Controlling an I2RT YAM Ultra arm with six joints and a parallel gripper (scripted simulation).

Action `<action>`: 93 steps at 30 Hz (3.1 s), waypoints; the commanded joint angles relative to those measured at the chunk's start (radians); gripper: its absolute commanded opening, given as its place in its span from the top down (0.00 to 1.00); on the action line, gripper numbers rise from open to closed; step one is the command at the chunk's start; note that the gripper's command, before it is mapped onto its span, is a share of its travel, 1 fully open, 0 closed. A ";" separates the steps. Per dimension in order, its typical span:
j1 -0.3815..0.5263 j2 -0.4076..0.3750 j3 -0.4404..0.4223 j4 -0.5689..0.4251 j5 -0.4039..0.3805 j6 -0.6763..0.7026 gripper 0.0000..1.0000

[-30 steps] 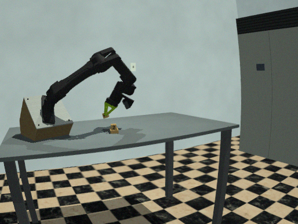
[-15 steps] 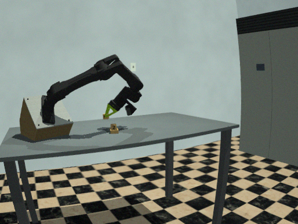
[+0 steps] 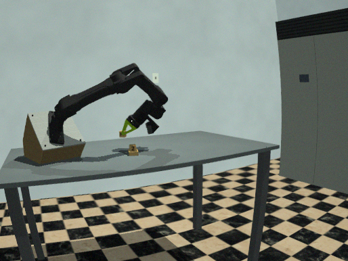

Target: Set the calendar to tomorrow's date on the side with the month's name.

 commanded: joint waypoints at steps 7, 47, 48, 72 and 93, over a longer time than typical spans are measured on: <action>0.031 -0.022 0.011 -0.016 -0.013 -0.012 0.74; -0.045 0.094 0.031 0.095 0.024 -0.078 0.74; -0.043 0.063 0.037 0.071 0.023 -0.080 0.74; -0.055 0.088 0.040 0.098 0.027 -0.092 0.74; -0.055 0.088 0.040 0.098 0.027 -0.092 0.74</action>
